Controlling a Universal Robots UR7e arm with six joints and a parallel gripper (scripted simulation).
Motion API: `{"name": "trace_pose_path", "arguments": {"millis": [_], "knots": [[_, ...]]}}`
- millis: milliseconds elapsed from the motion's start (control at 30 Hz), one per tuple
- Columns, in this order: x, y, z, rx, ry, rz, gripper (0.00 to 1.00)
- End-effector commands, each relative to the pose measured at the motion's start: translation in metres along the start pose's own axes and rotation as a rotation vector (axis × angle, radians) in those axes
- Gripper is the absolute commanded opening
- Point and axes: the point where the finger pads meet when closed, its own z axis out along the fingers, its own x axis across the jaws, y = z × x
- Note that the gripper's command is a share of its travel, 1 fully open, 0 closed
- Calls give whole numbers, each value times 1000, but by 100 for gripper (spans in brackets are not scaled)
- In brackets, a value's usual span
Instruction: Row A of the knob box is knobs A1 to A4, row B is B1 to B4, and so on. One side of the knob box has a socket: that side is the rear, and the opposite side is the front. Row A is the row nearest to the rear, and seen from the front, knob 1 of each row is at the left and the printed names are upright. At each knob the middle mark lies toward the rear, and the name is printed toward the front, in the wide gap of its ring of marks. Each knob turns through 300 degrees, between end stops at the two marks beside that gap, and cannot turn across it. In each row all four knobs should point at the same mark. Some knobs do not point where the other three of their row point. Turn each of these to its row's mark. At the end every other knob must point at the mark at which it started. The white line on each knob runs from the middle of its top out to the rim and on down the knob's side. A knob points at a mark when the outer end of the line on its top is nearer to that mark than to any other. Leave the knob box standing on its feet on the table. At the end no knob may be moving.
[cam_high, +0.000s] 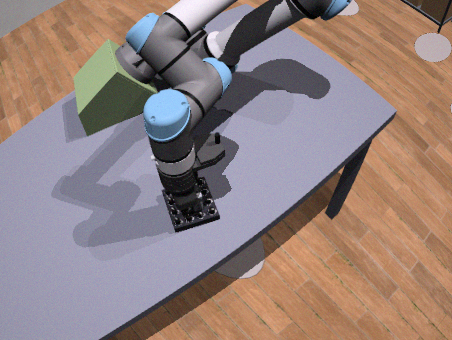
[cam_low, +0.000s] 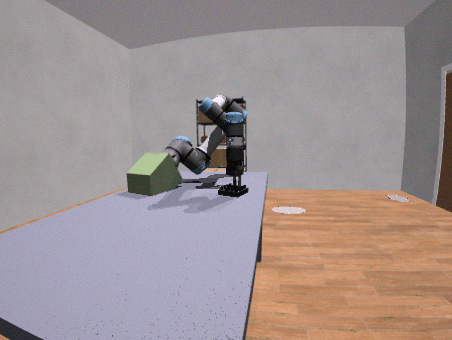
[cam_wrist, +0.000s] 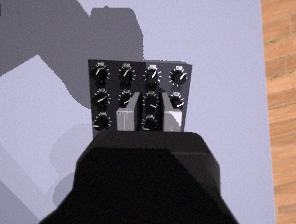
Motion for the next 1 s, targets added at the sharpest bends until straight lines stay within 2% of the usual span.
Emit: {"name": "trace_pose_path", "arguments": {"millis": [0, 233, 733, 967], "knots": [[0, 0, 0, -1, 1, 0, 46], [0, 0, -4, -1, 1, 0, 46], [0, 0, -36, -1, 1, 0, 46], [0, 0, -38, -1, 1, 0, 46]]}}
